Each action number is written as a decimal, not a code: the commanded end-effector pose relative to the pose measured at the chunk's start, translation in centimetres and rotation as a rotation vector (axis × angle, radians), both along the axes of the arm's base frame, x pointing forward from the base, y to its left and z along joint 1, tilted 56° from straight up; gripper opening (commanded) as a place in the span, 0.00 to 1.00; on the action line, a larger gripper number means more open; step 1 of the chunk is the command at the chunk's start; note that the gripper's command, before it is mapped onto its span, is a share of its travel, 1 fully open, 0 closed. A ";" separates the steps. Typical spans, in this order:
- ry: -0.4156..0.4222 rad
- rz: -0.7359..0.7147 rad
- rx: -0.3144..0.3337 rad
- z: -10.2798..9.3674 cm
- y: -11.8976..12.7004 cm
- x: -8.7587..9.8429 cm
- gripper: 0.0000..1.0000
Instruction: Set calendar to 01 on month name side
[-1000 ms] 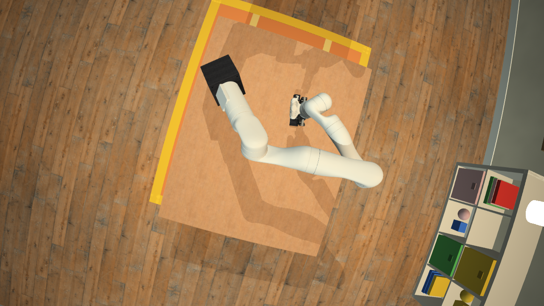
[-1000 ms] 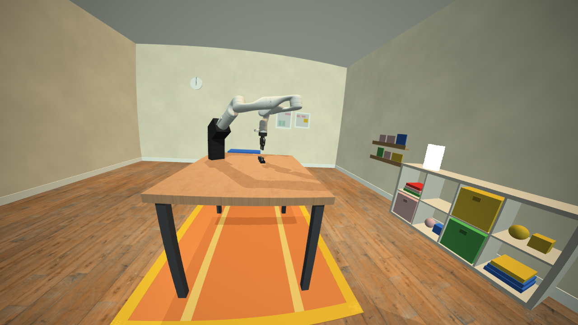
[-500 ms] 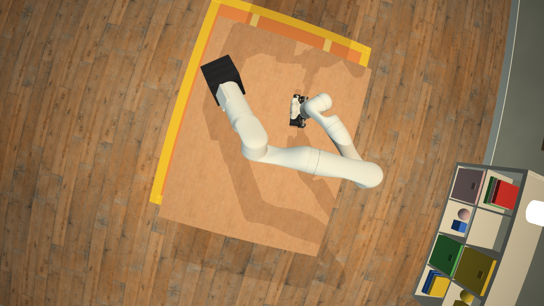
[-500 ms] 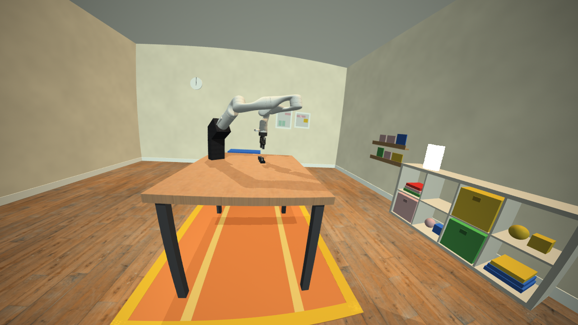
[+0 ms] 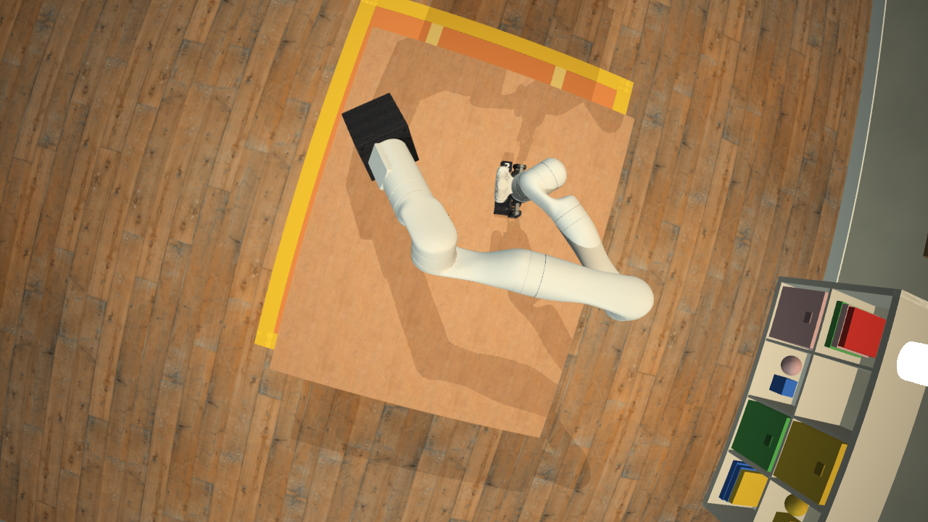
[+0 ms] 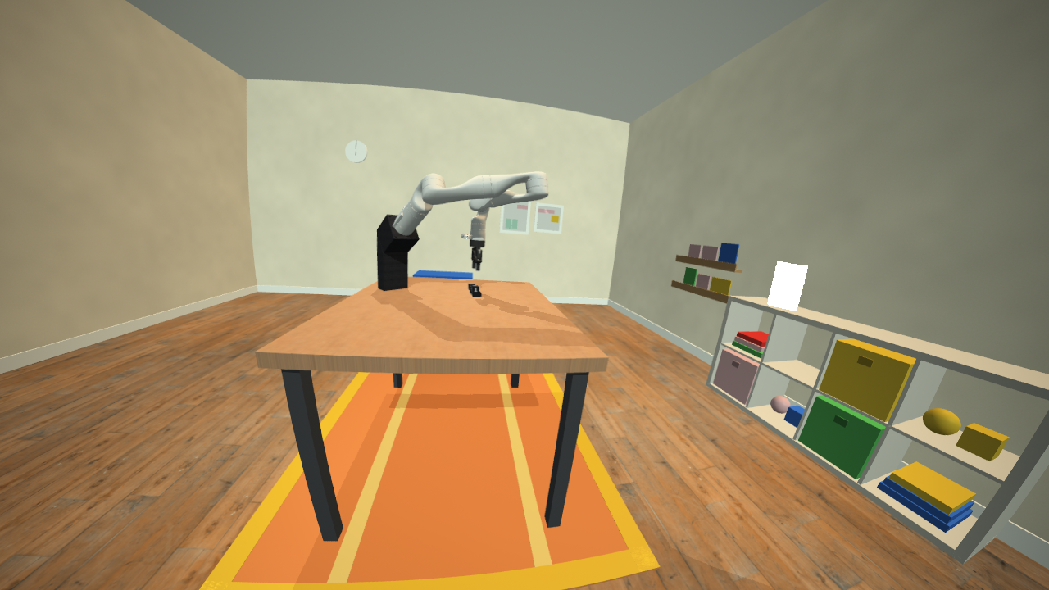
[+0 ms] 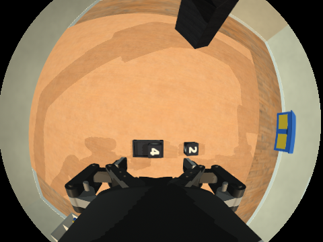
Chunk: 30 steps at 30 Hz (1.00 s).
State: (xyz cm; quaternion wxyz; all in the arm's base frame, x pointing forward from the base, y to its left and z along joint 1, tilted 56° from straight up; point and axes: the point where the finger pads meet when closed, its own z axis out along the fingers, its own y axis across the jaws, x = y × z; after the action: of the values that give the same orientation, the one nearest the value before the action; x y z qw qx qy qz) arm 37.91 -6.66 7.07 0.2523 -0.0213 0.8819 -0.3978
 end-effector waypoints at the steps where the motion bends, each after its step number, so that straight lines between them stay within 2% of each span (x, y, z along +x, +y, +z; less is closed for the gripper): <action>1: -0.007 -0.004 0.005 -0.1 0.1 0.0 1.00; 6: -0.025 -0.019 0.017 -0.2 0.2 0.1 1.00; 12: -0.085 -0.067 0.058 -0.6 0.5 0.3 1.00; 21: -0.236 -0.188 0.160 -1.6 1.3 0.8 1.00; 23: -0.236 -0.188 0.160 -1.6 1.3 0.8 1.00; 30: -0.393 -0.314 0.266 -2.7 2.1 1.2 1.00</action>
State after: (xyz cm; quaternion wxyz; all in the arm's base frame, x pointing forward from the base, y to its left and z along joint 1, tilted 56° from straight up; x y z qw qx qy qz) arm 39.10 -4.87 4.90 0.3500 0.2148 0.8558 -0.3146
